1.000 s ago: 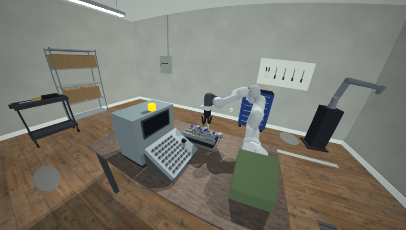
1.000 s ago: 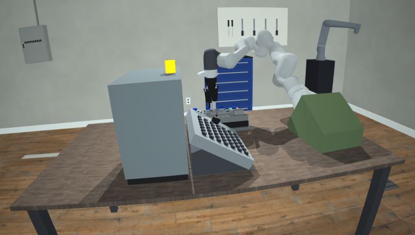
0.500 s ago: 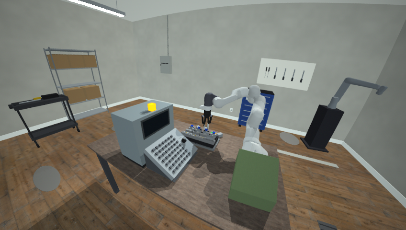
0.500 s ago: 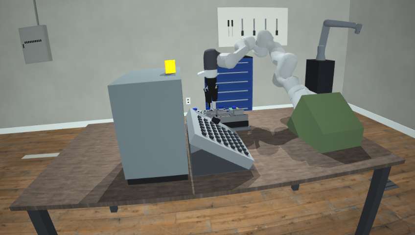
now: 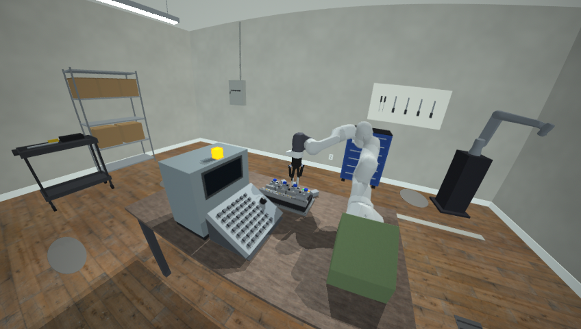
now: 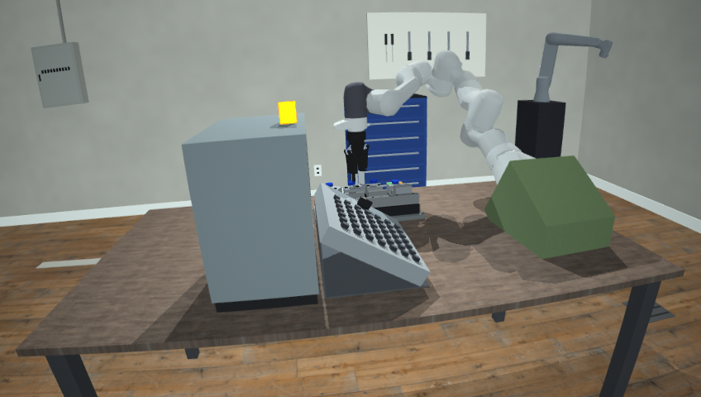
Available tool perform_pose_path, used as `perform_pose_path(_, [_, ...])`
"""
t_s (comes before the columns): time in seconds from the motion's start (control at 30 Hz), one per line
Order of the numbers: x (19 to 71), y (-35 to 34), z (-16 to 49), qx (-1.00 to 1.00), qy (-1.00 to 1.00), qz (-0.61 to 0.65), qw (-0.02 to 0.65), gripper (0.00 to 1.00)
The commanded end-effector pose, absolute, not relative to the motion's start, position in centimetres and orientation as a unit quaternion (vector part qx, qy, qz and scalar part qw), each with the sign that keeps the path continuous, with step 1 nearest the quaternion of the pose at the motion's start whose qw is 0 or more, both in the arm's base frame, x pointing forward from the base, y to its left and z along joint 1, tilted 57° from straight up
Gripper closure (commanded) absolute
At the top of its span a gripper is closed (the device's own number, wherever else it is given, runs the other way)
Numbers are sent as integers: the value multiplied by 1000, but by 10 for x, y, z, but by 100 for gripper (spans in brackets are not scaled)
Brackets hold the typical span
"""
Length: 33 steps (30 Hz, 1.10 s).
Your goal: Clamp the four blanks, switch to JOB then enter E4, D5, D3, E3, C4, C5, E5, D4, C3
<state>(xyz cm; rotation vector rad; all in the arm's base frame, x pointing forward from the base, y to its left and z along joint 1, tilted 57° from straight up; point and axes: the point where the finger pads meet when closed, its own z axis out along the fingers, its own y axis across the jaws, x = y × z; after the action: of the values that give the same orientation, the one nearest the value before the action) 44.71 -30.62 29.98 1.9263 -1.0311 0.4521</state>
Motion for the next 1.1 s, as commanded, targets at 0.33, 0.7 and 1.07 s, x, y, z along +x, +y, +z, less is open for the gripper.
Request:
perform_pose_path(0.33, [447,-303,301,775,-416,183,440,100])
perform_pose_path(0.7, [450,-272,321,775,-416,183,440,100])
perform_pose_path(1.07, [457,-208,363,775,-416,183,440,100])
